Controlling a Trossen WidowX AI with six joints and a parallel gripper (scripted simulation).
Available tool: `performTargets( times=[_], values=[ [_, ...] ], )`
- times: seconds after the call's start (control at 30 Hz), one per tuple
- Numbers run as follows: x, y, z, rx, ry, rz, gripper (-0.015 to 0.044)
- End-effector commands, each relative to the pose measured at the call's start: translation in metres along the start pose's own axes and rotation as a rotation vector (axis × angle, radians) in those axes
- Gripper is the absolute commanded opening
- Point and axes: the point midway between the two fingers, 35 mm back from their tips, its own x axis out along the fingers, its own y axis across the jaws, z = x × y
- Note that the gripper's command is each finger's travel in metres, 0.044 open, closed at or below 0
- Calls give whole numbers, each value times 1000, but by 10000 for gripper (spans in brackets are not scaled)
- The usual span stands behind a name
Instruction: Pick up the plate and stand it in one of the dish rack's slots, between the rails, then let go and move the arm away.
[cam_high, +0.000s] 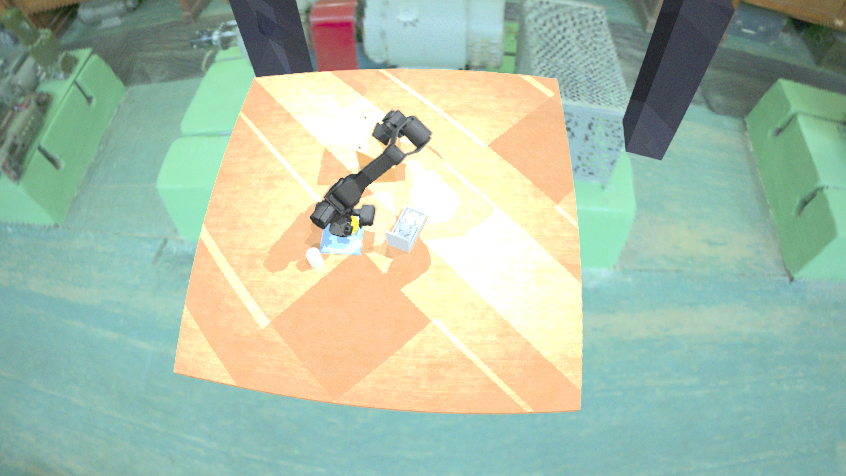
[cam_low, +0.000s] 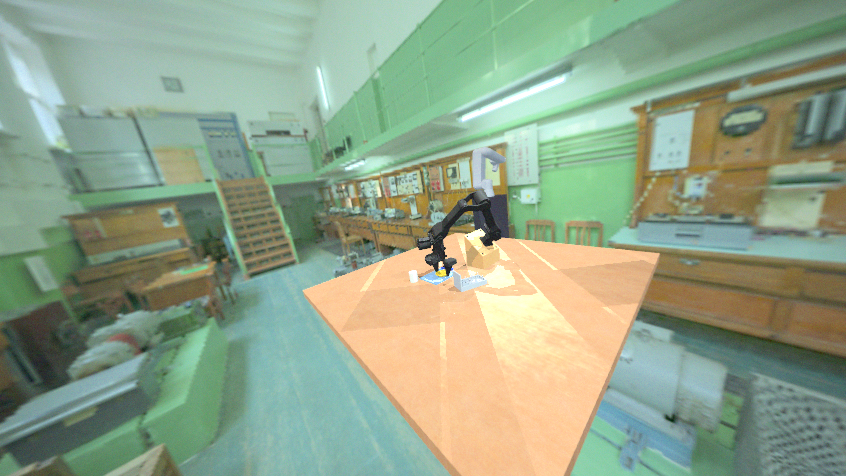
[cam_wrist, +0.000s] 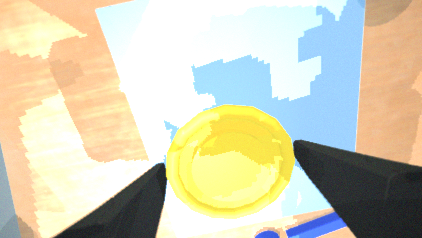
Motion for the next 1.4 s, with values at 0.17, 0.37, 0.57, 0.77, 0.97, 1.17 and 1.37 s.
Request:
performTargets(
  times=[0.17,0.37,0.57,0.77,0.97,1.17,1.37],
  values=[
    [1,1,0,4,-1,3,379],
    [1,1,0,4,-1,3,339],
    [-7,-1,2,4,-2,1,221],
    [-42,-5,9,5,-3,-7,63],
    [-75,-8,14,6,-4,-10,0],
    [-109,-9,15,6,-3,-11,0],
    [-138,-10,16,8,-5,-10,0]
  ],
)
